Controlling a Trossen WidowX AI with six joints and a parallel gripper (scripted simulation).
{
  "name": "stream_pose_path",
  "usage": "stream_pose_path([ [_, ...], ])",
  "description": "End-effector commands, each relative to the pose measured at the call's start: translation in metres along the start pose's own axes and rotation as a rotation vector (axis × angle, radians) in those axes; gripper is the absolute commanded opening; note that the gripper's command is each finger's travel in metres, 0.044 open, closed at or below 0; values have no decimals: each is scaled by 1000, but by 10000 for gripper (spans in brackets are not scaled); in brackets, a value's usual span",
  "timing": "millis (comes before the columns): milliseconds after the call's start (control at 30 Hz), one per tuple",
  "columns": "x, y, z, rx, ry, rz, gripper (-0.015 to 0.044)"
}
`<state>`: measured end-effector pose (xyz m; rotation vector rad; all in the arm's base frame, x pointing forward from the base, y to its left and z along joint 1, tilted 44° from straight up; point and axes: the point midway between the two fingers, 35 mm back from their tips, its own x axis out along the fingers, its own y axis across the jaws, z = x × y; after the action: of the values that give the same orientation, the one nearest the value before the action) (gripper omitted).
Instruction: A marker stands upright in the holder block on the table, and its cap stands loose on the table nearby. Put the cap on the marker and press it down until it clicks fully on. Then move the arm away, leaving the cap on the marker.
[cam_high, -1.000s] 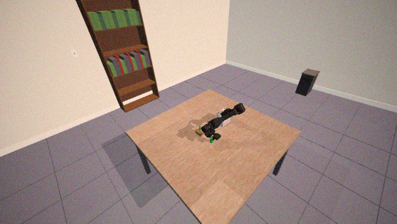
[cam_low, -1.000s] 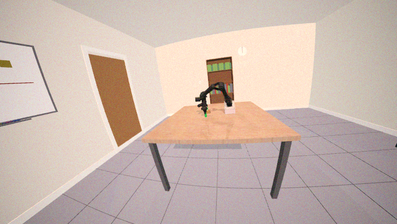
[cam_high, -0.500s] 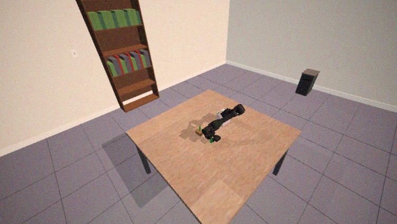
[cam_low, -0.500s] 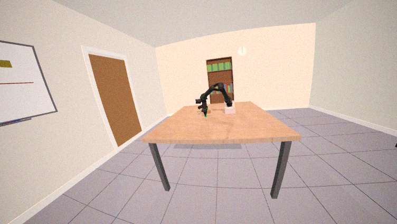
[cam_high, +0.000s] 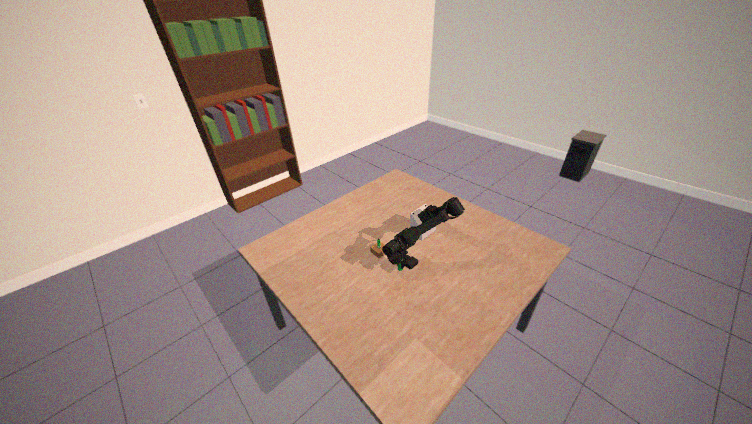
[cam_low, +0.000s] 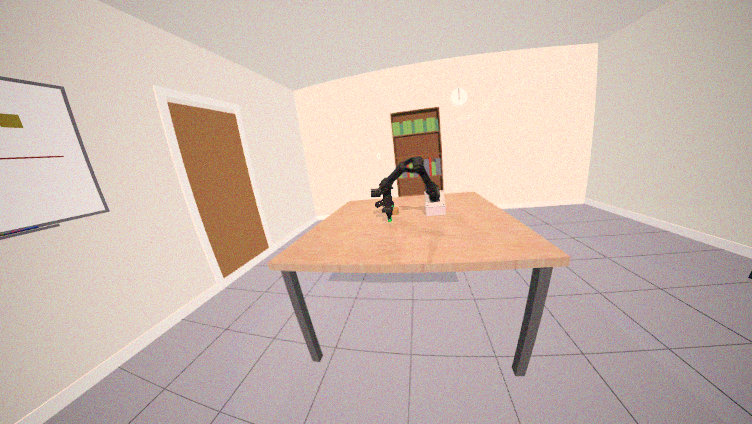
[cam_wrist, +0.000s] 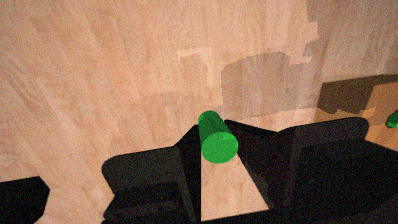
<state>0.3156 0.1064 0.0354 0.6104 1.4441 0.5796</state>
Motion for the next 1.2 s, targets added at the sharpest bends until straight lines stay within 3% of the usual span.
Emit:
stream_pose_path([
  [0,1,0,-1,7,2,3,57],
  [100,-3,0,0,7,2,3,0],
  [933,-60,-1,1,7,2,0,0],
  [1167,-69,-26,6,9,-2,-14,0],
])
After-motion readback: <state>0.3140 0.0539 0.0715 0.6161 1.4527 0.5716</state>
